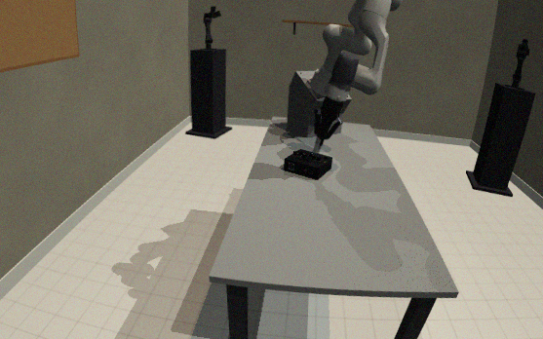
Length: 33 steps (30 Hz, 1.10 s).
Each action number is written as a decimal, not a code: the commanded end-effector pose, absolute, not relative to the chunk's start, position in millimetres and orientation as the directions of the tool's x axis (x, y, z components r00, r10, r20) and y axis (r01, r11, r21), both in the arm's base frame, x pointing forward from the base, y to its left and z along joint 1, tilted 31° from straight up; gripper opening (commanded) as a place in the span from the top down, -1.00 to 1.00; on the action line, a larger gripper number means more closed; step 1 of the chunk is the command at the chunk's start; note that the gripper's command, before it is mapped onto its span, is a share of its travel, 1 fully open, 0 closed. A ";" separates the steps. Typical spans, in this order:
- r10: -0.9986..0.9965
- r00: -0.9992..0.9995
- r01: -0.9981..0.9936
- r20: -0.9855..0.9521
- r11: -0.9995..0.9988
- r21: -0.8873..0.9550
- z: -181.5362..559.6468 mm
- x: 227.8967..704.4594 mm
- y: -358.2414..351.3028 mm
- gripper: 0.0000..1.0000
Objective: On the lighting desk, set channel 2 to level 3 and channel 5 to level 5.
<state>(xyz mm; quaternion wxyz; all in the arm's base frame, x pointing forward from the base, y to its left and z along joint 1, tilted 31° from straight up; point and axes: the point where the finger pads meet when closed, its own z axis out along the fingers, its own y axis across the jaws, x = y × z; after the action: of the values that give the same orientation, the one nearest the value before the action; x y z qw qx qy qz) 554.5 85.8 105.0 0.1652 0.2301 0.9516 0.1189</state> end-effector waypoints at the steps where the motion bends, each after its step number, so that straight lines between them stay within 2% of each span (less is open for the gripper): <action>1: 0.313 -0.917 0.178 -0.246 0.876 0.449 96.5 547.2 86.1 1.00; 33: 0.307 -0.919 0.170 -0.246 0.875 0.454 79.6 553.7 92.6 1.00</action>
<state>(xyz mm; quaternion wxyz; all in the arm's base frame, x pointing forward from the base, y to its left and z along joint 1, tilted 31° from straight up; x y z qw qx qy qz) 553.3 90.6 80.7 0.1405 0.1685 0.9525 0.2114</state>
